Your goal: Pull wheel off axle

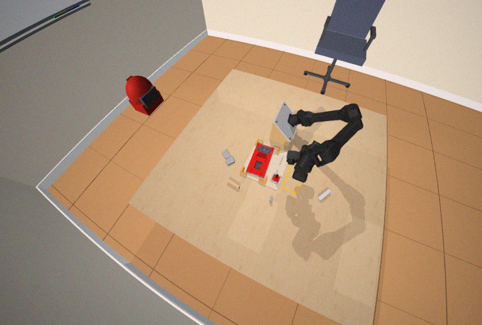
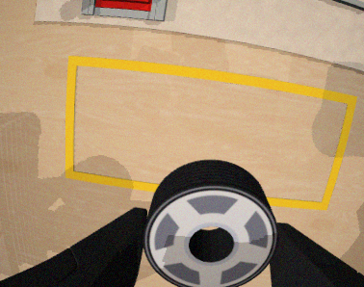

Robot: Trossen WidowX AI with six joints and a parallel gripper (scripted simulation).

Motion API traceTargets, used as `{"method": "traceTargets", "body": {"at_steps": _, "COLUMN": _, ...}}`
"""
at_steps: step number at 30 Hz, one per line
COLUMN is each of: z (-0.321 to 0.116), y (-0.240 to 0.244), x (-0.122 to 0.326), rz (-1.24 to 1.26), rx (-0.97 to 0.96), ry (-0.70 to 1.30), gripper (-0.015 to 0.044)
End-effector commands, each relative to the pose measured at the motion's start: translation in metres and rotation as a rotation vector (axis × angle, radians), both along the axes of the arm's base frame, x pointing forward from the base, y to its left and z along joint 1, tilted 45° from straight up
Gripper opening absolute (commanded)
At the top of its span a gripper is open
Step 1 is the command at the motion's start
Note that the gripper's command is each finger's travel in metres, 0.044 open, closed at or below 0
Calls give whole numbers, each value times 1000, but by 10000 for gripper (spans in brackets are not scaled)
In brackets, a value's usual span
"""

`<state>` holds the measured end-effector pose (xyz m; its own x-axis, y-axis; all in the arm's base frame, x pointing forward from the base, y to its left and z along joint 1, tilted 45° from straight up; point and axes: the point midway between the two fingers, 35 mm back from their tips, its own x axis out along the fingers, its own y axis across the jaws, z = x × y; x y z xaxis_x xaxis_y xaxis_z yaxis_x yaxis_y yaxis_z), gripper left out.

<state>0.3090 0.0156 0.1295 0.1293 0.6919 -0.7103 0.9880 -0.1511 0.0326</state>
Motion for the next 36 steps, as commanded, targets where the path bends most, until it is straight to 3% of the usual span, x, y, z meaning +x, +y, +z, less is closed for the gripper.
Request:
{"method": "traceTargets", "body": {"at_steps": 1, "z": -8, "y": 11, "x": -1, "rz": 1, "rx": 7, "ry": 6, "gripper": 0}}
{"method": "traceTargets", "body": {"at_steps": 21, "z": -67, "y": 70, "x": 10, "rz": 1, "rx": 10, "ry": 5, "gripper": 0}}
{"method": "traceTargets", "body": {"at_steps": 29, "z": -69, "y": 73, "x": 10, "rz": 1, "rx": 11, "ry": 5, "gripper": 0}}
{"method": "traceTargets", "body": {"at_steps": 36, "z": -67, "y": 70, "x": 11, "rz": 3, "rx": 5, "ry": 1, "gripper": 184}}
